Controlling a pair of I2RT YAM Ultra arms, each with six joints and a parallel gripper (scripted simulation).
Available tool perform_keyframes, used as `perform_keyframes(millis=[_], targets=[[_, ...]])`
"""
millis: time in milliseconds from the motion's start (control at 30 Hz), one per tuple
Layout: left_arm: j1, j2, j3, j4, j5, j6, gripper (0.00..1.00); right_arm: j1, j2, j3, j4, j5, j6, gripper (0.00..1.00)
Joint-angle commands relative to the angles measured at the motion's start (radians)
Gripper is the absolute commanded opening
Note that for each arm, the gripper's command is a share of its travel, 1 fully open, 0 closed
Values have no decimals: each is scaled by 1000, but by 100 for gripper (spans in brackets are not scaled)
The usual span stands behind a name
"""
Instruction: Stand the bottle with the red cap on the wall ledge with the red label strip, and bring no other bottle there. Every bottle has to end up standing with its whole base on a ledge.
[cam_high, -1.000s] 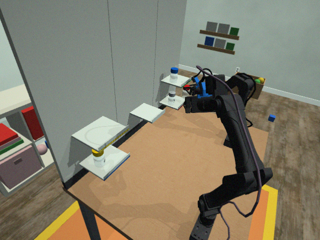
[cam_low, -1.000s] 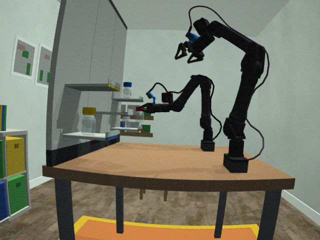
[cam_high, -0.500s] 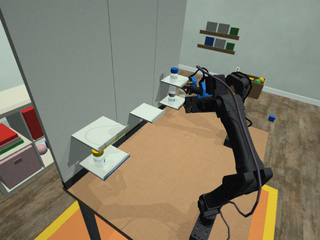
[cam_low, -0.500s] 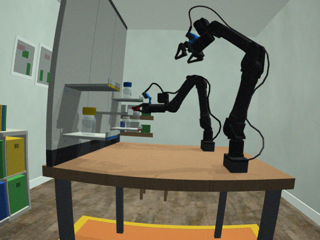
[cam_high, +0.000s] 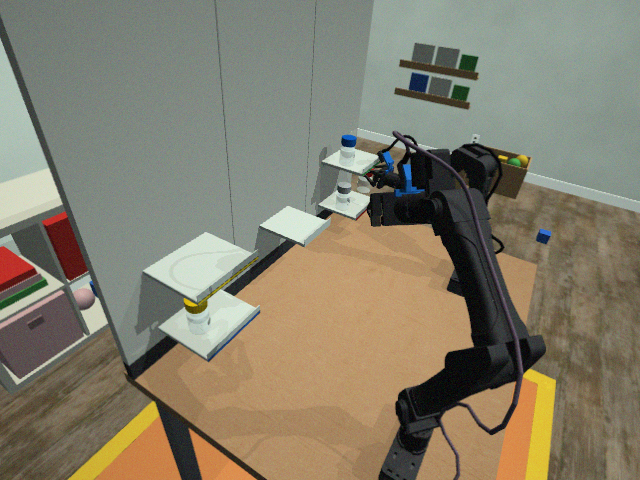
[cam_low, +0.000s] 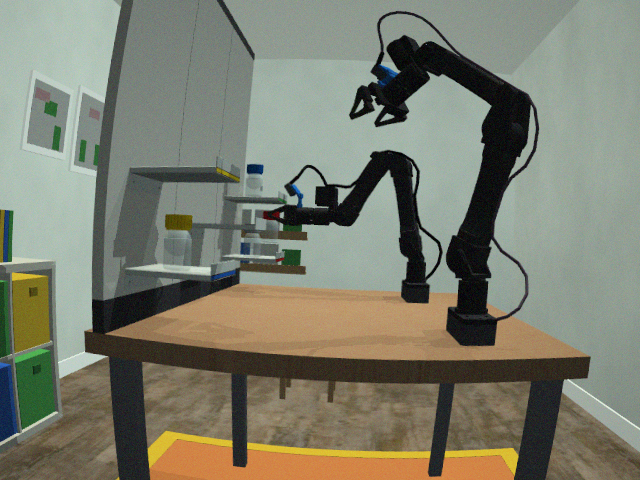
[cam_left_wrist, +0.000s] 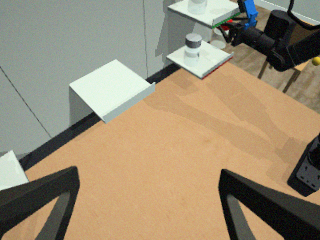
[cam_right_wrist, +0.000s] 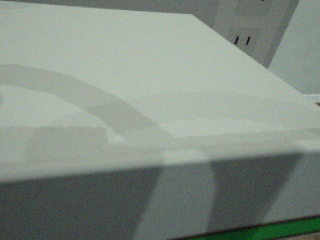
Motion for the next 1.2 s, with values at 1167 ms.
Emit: perform_keyframes(millis=[1167], targets=[[-5,-2,16,-5,-3,-2,89,11,94,-39,194,13,0,49]])
